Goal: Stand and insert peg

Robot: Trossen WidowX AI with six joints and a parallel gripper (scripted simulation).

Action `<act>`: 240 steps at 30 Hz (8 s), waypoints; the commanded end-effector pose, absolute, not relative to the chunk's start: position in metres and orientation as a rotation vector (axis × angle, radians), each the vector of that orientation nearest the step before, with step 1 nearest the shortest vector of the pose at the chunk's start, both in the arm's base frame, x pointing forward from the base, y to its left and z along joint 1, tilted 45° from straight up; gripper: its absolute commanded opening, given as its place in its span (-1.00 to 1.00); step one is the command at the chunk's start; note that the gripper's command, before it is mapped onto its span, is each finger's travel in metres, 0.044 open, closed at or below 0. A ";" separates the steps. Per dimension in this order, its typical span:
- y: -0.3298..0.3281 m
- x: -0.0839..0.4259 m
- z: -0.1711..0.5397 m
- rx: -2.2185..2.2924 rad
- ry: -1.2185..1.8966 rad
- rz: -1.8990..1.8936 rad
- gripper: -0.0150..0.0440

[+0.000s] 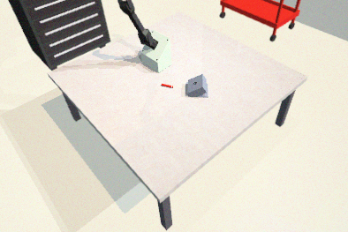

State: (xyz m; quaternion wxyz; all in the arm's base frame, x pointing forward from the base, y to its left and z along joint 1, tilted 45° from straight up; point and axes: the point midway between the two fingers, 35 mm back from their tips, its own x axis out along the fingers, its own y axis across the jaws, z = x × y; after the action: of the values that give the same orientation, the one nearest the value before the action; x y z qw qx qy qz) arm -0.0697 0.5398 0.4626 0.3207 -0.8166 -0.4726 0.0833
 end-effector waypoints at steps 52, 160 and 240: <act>0.342 0.369 0.228 -2.033 0.214 0.427 1.00; -0.152 0.297 0.001 -0.991 1.582 -0.259 0.56; -0.142 0.277 0.025 -0.972 1.190 -0.045 -0.33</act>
State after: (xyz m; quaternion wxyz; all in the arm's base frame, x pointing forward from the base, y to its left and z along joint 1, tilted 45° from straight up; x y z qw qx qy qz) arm 0.2778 -0.1431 0.0233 0.7122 -0.4374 0.5484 -0.0278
